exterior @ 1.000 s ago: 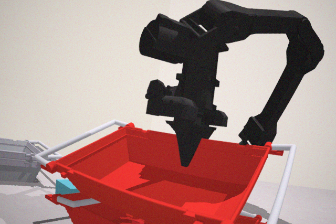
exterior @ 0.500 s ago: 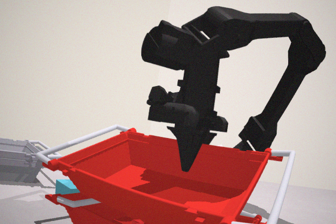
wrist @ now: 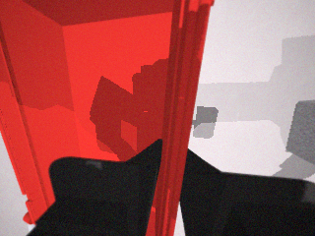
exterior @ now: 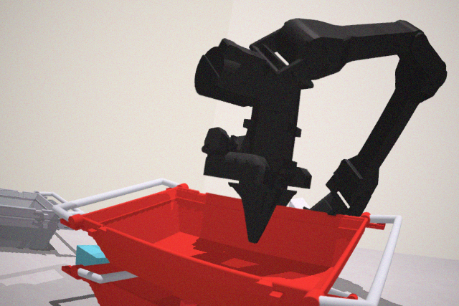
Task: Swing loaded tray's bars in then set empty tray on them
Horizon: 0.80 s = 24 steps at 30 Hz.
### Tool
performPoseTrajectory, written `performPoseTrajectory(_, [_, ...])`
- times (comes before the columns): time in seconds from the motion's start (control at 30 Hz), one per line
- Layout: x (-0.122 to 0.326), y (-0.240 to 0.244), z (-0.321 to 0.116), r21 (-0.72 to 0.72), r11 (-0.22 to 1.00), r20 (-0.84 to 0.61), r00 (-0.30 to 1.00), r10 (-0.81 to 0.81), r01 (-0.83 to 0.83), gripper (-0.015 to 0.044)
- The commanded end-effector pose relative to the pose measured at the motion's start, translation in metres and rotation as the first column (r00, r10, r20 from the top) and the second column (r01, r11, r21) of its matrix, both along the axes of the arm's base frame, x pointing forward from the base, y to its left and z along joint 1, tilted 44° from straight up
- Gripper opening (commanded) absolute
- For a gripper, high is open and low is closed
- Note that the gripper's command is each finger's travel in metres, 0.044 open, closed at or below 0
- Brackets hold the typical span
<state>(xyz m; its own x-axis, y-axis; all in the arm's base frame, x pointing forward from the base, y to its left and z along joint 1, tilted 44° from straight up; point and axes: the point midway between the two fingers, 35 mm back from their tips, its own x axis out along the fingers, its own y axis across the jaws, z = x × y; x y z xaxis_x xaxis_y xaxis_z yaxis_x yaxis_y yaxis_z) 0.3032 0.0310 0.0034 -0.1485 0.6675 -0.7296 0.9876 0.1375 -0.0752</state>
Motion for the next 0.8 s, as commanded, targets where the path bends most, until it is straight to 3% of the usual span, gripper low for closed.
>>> performPoseTrajectory(0.0, [-0.004,0.006,-0.003,-0.002,1.000,-0.004,1.000,0.012,-0.012,0.0000])
performPoseTrajectory(0.77, [-0.011,0.017,-0.015,-0.001,1.000,-0.004,1.000,0.012,-0.012,0.0000])
